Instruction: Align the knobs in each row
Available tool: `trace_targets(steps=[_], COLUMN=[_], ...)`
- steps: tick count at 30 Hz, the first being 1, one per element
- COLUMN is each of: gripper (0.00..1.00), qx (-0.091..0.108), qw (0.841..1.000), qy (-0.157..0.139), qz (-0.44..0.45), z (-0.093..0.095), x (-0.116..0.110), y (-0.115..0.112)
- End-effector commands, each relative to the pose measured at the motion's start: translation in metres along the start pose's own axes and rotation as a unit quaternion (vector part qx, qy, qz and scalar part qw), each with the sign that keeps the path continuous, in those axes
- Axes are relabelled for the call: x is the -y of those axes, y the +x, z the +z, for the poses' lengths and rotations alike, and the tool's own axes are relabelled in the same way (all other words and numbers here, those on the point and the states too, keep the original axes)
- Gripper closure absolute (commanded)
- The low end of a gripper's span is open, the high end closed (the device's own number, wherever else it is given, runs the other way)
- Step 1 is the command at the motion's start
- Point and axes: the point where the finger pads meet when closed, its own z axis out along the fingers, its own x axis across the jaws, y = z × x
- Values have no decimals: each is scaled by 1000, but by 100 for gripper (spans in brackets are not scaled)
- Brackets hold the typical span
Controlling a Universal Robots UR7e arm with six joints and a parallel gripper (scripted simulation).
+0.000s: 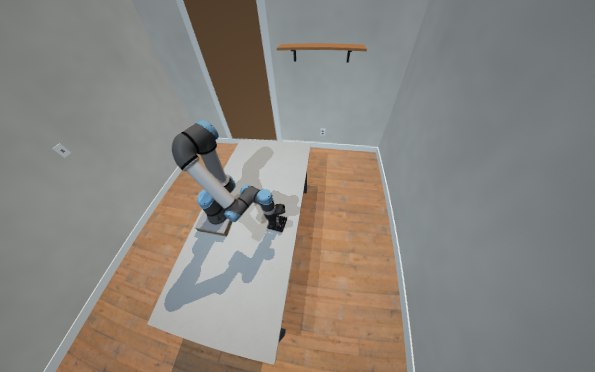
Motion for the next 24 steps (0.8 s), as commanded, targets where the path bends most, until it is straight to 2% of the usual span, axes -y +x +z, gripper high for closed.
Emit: trace_targets(steps=[1,10,24], gripper=[70,70,70], qx=[0,0,0], qw=[999,993,970], qy=[1,1,1], qz=[-45,-116,-243], z=[0,0,0], x=[0,0,0], y=[0,0,0])
